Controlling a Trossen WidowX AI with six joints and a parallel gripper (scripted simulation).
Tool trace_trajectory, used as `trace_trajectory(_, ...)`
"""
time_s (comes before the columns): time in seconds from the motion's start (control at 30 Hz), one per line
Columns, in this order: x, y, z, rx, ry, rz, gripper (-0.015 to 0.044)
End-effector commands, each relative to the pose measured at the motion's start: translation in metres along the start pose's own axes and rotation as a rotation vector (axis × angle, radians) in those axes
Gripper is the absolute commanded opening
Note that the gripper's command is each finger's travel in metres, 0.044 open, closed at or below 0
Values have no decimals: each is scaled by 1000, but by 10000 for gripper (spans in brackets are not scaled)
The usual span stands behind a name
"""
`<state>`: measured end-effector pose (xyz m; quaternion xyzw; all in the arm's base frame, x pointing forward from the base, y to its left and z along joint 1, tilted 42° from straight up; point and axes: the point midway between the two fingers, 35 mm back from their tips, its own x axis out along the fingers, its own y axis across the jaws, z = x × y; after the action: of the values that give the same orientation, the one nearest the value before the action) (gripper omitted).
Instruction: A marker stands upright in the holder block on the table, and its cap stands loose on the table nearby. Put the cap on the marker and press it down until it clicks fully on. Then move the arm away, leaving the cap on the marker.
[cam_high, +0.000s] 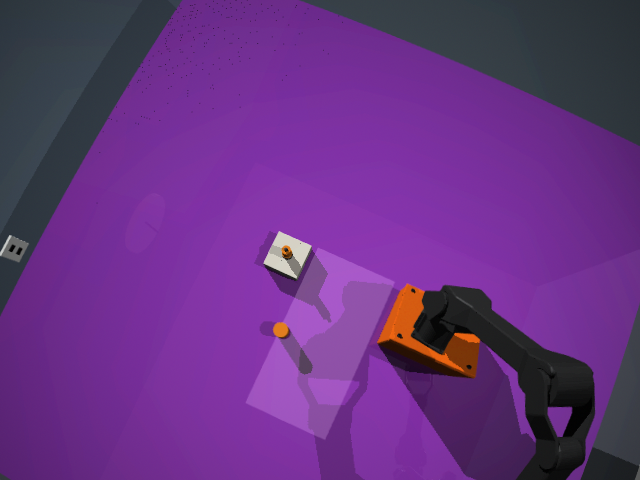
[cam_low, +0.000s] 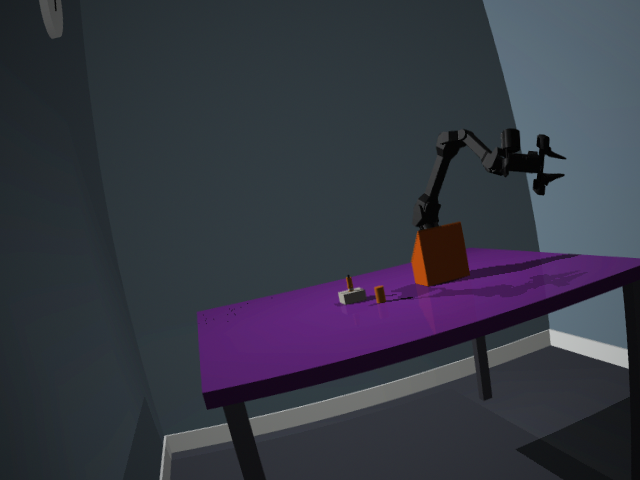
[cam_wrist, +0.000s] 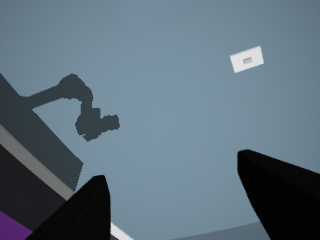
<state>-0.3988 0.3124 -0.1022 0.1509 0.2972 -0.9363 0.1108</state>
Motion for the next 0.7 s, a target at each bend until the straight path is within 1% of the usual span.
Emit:
trace_trajectory(0.0,-40,-13,-43,167,169,-67,250)
trace_trajectory(0.17,-105,-21,-97,420,396,-165,250)
trace_trajectory(0.37,-187,-9,-144,708,637,-274,250)
trace_trajectory(0.53,-268,21,-175,941,849,-366,250)
trace_trajectory(0.67,-331,56,-187,1131,1011,-427,250)
